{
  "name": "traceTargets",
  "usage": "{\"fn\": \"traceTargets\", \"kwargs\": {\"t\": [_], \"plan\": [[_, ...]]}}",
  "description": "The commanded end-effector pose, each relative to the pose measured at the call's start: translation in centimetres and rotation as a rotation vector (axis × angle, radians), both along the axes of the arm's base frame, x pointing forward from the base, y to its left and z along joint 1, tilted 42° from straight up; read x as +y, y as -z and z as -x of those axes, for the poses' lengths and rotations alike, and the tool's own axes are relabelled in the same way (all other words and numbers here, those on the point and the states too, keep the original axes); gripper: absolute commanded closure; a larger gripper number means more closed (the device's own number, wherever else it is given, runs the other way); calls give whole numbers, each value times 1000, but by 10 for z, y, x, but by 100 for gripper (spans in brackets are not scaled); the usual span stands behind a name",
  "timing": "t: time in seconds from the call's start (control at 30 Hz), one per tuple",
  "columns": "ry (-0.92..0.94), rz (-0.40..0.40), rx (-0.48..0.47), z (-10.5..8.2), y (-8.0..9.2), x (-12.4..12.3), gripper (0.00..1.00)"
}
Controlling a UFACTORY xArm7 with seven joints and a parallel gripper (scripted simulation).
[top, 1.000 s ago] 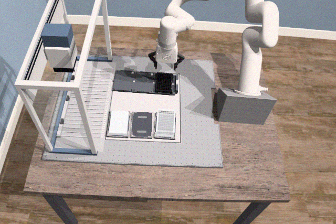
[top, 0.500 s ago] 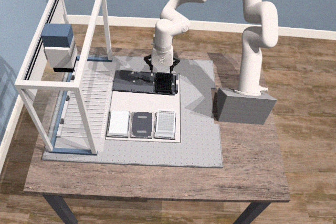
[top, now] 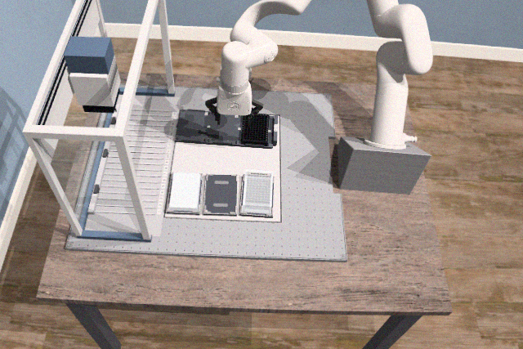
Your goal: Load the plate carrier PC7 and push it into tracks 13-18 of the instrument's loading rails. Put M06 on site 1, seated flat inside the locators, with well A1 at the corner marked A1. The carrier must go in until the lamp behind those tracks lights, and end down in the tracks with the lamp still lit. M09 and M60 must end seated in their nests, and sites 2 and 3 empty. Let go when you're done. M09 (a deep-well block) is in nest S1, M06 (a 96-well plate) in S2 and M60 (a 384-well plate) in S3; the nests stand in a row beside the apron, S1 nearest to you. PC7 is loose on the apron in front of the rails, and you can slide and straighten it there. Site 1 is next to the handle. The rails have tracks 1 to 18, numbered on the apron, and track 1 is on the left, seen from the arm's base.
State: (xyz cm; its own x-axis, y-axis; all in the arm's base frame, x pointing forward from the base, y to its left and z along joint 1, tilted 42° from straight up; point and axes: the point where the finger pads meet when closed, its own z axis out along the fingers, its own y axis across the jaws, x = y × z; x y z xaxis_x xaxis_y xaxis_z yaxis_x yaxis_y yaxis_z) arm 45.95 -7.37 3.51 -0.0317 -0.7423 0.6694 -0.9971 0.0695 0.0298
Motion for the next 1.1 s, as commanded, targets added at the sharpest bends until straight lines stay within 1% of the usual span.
{"fn": "traceTargets", "kwargs": {"t": [0.0,0.17,0.7,1.07], "plan": [[0,0,-1,-11,6,6,0],[0,0,-1,-30,19,15,0],[0,0,-1,-30,19,15,0],[0,0,-1,-29,31,4,0]]}}
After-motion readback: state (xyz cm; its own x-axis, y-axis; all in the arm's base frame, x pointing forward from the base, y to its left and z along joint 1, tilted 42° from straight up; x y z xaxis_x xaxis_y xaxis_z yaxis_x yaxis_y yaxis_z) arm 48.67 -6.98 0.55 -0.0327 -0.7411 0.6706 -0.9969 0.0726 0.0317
